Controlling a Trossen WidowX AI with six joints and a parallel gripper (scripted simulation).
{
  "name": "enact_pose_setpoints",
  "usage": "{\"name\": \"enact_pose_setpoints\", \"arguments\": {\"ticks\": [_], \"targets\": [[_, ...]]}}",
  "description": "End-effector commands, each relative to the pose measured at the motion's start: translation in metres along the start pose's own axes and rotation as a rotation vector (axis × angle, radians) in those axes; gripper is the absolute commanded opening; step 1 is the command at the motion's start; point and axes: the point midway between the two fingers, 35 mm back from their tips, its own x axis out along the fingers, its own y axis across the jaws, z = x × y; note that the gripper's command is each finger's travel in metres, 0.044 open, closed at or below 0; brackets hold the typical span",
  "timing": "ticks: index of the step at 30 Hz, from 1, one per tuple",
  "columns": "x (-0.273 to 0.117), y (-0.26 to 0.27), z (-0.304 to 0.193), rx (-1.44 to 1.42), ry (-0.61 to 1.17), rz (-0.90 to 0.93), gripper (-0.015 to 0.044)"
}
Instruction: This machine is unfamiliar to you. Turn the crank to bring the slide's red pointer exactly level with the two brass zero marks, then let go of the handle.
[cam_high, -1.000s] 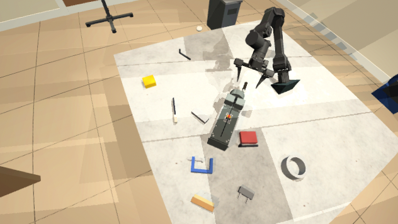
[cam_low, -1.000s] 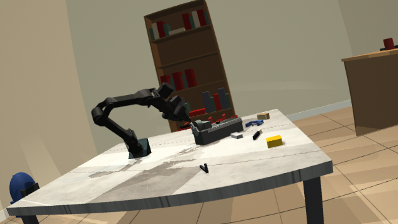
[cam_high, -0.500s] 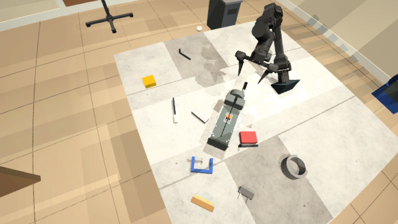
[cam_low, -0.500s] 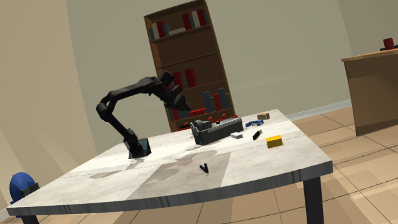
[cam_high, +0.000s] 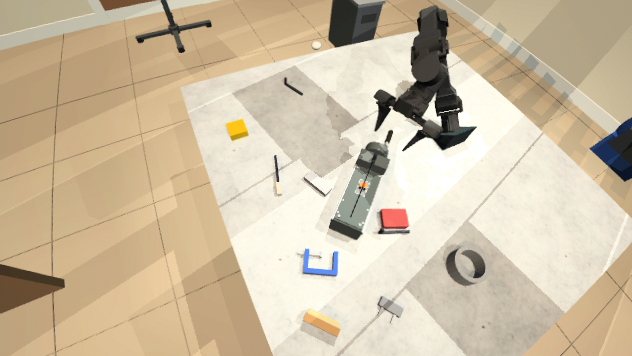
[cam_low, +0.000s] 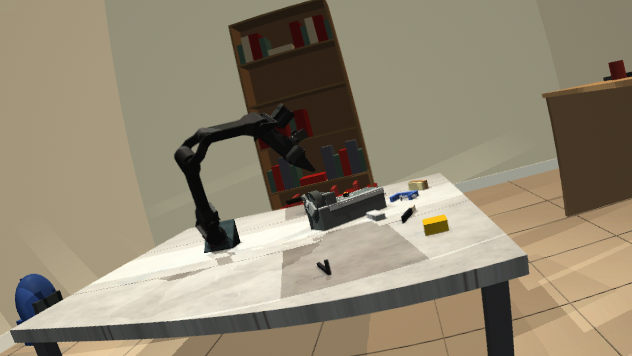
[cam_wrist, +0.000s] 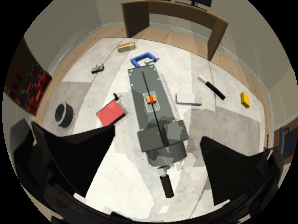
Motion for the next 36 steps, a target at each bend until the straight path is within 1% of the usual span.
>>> {"name": "enact_pose_setpoints", "arguments": {"ticks": [1, 7, 9, 18, 36], "targets": [[0.005, 0.007, 0.015, 0.078, -0.010, -0.053, 0.0440], [0.017, 0.021, 0.031, 0.186, -0.016, -0.138, 0.0440], [0.018, 0.021, 0.030, 0.187, -0.016, -0.139, 0.0440], [0.055, 0.022, 0.008, 0.209, -0.021, -0.159, 0.0440], [0.055, 0.022, 0.008, 0.209, -0.021, -0.159, 0.0440]]}}
